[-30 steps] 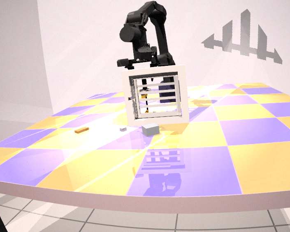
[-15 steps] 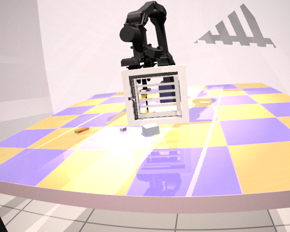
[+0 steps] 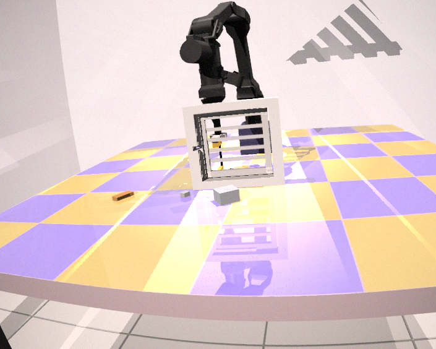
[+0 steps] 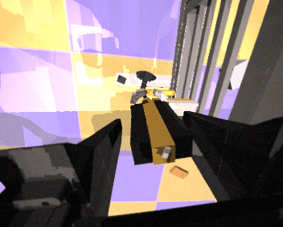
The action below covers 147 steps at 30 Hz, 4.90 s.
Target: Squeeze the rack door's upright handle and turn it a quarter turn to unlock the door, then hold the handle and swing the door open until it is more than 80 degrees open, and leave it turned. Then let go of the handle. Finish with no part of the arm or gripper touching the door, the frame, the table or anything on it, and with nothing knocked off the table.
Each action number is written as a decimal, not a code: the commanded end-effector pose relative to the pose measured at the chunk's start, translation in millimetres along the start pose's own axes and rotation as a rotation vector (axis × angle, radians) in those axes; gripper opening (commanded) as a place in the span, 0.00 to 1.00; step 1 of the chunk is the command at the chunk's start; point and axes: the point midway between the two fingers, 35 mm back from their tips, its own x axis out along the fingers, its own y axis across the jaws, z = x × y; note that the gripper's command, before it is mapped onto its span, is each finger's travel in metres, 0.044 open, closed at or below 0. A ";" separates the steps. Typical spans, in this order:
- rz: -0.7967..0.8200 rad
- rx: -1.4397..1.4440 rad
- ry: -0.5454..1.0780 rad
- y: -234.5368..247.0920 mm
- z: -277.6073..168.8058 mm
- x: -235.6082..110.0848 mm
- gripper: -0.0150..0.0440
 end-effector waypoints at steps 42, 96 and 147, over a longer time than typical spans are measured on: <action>0.003 0.309 -0.002 13.0 9.3 0.9 0.30; 0.011 1.175 -0.005 69.2 98.0 0.9 0.30; 0.020 1.860 -0.007 55.0 194.8 -0.5 0.30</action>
